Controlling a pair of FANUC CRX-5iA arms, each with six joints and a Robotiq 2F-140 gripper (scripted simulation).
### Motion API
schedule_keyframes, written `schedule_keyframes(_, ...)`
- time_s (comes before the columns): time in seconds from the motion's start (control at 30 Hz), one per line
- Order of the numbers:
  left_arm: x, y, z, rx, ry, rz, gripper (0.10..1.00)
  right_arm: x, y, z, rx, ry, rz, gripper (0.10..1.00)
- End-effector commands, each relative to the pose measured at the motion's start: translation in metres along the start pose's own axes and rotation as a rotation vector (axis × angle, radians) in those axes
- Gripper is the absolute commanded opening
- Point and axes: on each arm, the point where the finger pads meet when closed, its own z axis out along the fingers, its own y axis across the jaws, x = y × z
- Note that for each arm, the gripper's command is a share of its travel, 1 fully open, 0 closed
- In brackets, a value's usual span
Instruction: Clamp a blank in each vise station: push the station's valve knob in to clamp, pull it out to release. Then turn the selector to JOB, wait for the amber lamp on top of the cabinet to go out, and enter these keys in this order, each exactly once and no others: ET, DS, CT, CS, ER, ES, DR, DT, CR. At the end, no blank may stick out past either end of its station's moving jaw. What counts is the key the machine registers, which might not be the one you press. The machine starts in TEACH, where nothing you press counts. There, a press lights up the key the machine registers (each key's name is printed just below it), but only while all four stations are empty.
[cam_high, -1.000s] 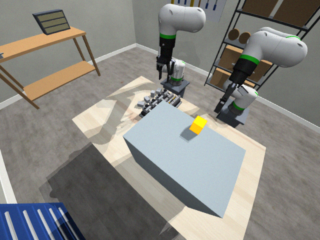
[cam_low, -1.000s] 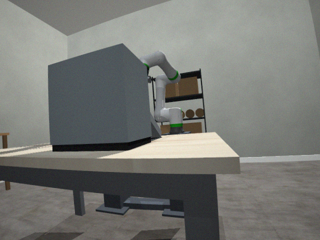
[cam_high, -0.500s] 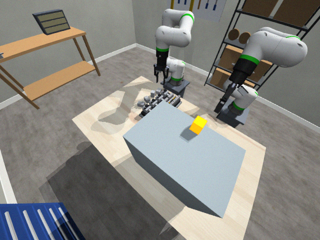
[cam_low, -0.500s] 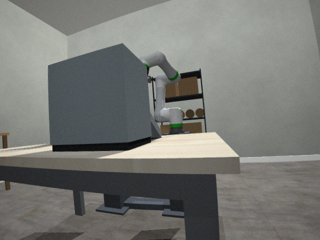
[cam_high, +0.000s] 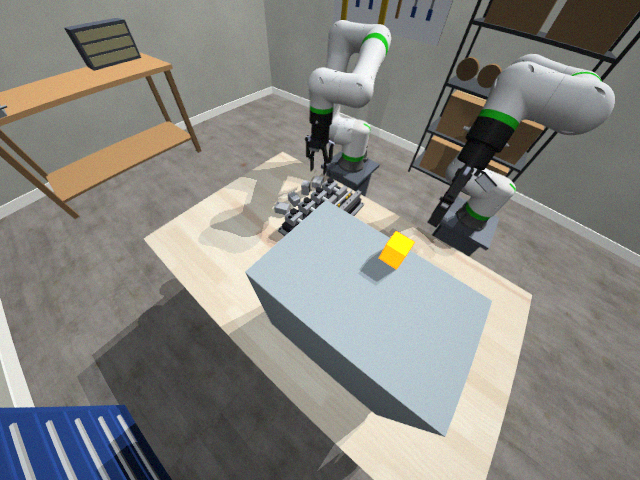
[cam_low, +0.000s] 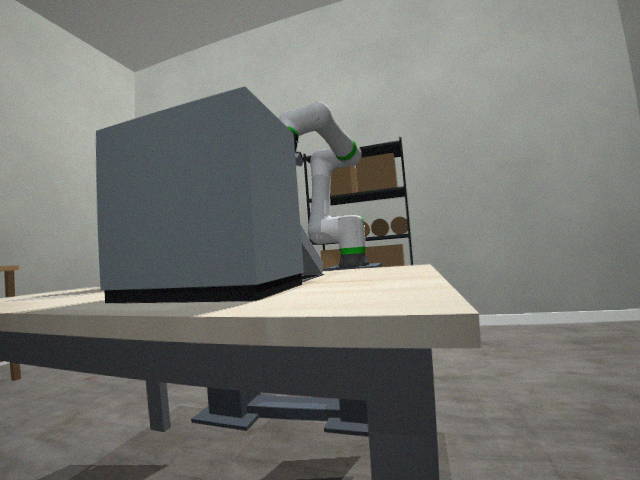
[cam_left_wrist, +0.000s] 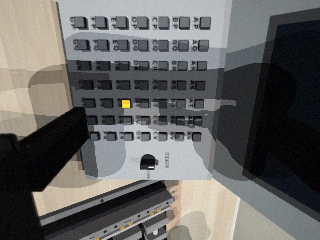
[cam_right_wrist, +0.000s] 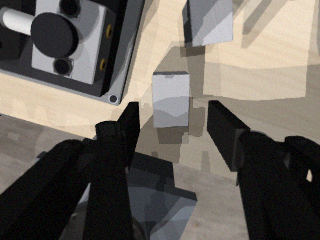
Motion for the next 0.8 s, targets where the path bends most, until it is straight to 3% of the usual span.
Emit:
schedule_keyframes(0.0,0.0,0.001,-0.001,-0.002,-0.001,0.0,1.0,0.0,0.0,0.005,0.0,0.001,0.0,0.46)
schedule_keyframes(0.4,0.0,0.001,-0.001,-0.002,-0.001,0.0,1.0,0.0,0.0,0.036,0.0,0.001,0.0,0.46)
schedule_keyframes(0.77,0.0,0.001,-0.001,-0.002,-0.001,0.0,1.0,0.0,0.0,0.041,0.0,0.001,0.0,0.46)
